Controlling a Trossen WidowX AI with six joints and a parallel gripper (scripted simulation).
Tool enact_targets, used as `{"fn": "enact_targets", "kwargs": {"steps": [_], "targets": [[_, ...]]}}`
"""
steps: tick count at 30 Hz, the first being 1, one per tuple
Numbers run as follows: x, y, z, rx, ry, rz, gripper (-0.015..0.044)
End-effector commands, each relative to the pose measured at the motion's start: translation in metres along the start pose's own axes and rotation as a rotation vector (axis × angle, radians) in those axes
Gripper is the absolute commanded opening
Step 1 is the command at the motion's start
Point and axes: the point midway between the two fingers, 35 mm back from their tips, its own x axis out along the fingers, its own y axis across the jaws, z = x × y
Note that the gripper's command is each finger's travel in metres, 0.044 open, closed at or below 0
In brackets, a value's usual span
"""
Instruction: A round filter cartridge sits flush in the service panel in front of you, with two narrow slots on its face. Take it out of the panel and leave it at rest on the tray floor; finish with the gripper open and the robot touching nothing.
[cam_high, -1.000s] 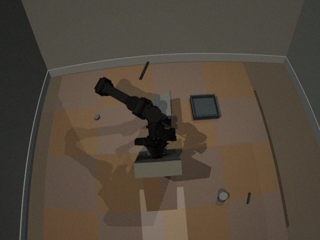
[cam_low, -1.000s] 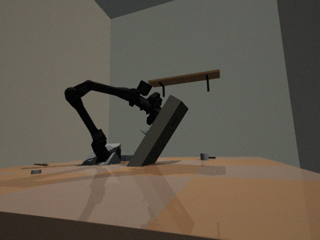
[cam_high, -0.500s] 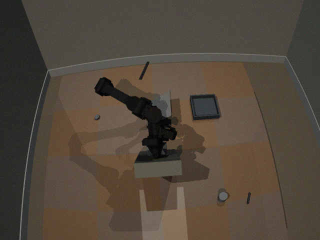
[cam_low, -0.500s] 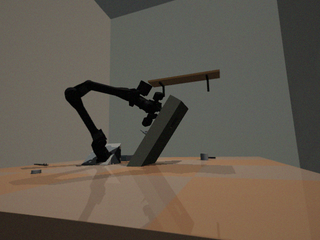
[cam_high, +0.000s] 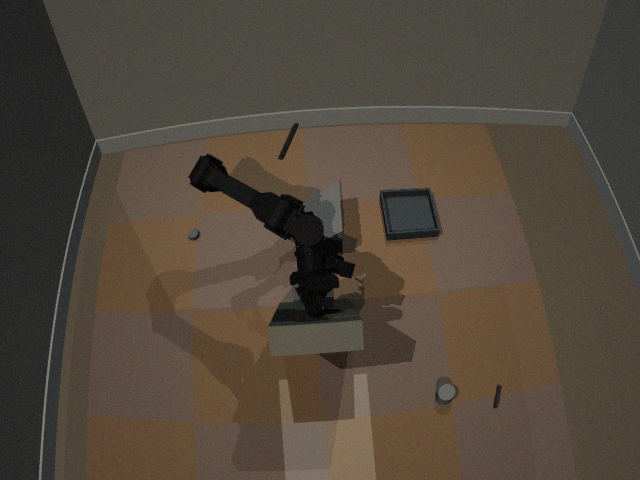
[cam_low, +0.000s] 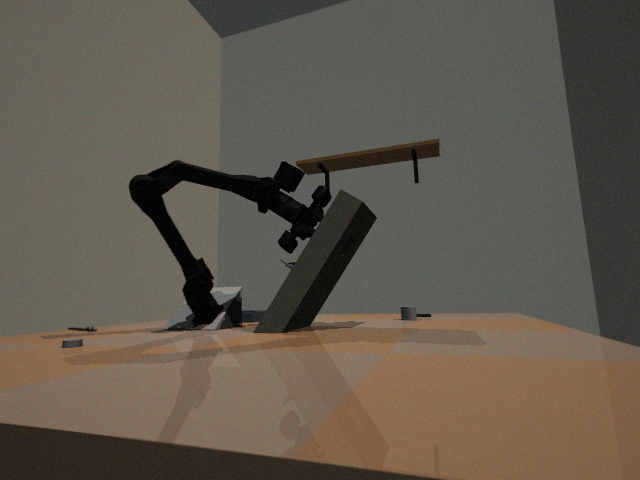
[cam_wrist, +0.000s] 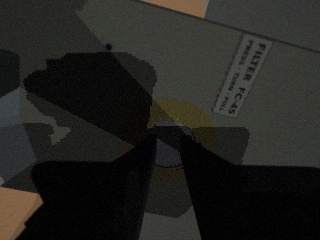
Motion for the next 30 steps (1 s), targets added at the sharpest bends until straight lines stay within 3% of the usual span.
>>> {"fn": "enact_targets", "kwargs": {"steps": [1,6,21,30], "targets": [[0.005,-0.001,-0.002,-0.121,-0.001,0.005,0.0],[0.002,-0.001,-0.001,-0.073,-0.002,0.007,0.0],[-0.069,-0.001,0.0,-0.034,-0.005,0.01,0.0],[-0.072,0.004,0.001,-0.032,-0.004,0.009,0.0]]}}
